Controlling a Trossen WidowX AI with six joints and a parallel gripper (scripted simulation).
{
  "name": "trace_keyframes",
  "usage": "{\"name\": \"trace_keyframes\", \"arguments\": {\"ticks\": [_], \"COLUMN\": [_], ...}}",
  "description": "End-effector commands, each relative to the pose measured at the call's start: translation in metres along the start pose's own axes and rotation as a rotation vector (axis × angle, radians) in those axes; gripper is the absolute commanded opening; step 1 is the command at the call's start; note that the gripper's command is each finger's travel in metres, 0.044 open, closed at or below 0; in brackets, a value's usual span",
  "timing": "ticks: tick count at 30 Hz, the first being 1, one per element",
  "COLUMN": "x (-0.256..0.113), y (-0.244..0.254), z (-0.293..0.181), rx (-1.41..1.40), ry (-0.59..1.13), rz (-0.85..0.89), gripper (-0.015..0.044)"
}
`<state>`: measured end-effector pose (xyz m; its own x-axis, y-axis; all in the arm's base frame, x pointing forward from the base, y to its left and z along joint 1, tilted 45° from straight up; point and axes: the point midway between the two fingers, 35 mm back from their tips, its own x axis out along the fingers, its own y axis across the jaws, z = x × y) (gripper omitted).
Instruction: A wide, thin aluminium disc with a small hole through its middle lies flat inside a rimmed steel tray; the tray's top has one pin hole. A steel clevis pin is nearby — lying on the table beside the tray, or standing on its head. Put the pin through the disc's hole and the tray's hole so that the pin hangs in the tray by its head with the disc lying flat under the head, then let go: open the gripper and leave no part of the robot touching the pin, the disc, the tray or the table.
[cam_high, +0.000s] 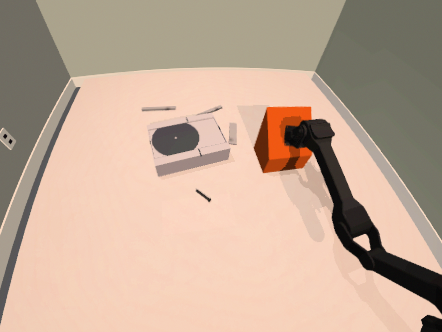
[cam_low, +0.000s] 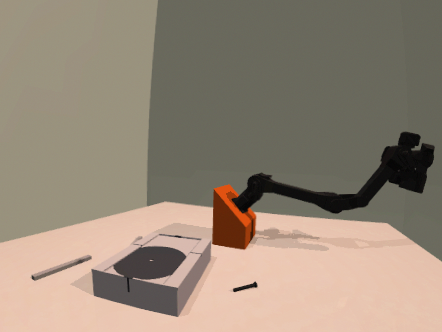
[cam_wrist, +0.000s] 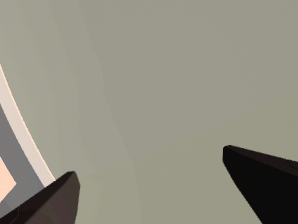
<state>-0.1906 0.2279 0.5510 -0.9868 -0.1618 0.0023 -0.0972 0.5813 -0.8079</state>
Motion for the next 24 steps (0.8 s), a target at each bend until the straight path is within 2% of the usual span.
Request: {"name": "trace_keyframes", "arguments": {"ticks": [1, 4, 9, 24], "x": [0.000, 0.006, 0.017, 0.001], "y": [0.000, -0.010, -0.059, -0.194], "z": [0.000, -0.001, 0.014, 0.090], "rx": [-0.005, -0.101, -0.440, -1.270], "ry": [0.004, 0.059, 0.125, 0.449], "rz": [-0.001, -0.017, -0.070, -0.263], "gripper": [0.0374, 0.0295, 0.0164, 0.0160]}}
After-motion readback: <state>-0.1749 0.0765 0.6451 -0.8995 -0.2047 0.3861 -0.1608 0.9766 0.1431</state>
